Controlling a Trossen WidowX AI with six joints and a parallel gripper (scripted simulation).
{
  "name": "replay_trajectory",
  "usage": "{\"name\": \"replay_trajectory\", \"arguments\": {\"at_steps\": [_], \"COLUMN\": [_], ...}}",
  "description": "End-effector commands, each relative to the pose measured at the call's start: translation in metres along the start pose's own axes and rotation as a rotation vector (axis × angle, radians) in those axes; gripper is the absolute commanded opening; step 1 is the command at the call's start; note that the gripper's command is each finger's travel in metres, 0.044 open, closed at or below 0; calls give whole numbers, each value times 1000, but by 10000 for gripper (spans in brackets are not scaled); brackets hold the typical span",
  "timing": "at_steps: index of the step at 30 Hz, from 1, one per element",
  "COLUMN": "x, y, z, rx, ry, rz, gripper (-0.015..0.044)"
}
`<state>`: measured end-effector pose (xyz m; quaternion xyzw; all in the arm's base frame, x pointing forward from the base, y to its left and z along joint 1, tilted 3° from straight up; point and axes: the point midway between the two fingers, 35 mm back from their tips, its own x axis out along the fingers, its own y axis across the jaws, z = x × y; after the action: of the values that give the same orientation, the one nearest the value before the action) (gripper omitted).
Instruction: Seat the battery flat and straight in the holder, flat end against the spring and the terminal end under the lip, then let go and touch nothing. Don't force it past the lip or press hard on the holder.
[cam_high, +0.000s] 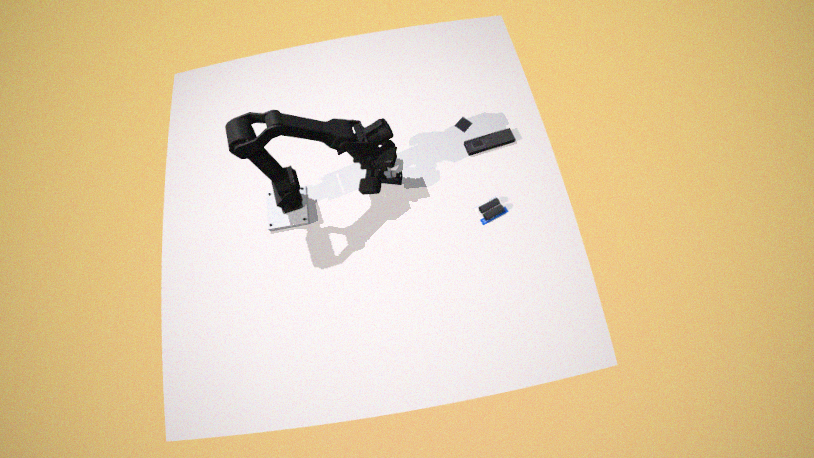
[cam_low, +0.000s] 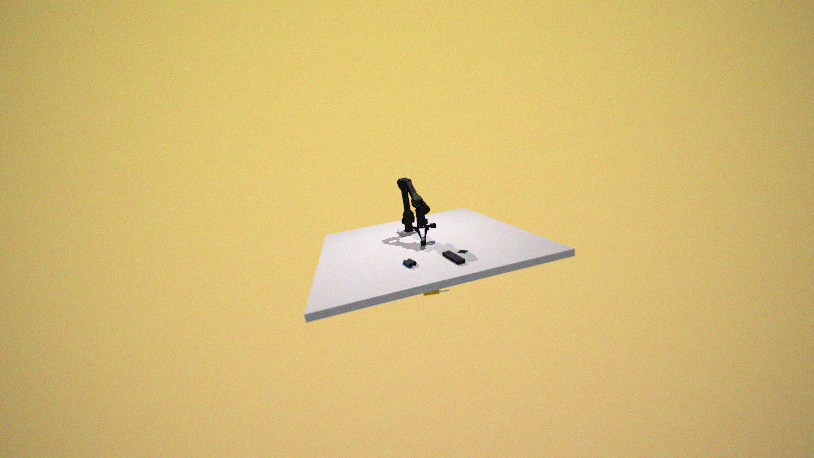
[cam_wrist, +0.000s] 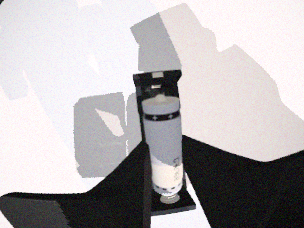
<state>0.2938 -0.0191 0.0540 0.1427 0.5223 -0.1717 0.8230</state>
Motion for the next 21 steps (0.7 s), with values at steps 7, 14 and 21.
{"name": "replay_trajectory", "arguments": {"at_steps": [7,14,21], "x": [4,5,6], "y": [0,0,0], "z": [-3,-2,-1], "rx": [-12,-11,-11], "ry": [80,123,167], "rz": [-2,-4,-7], "gripper": [71,71,71]}}
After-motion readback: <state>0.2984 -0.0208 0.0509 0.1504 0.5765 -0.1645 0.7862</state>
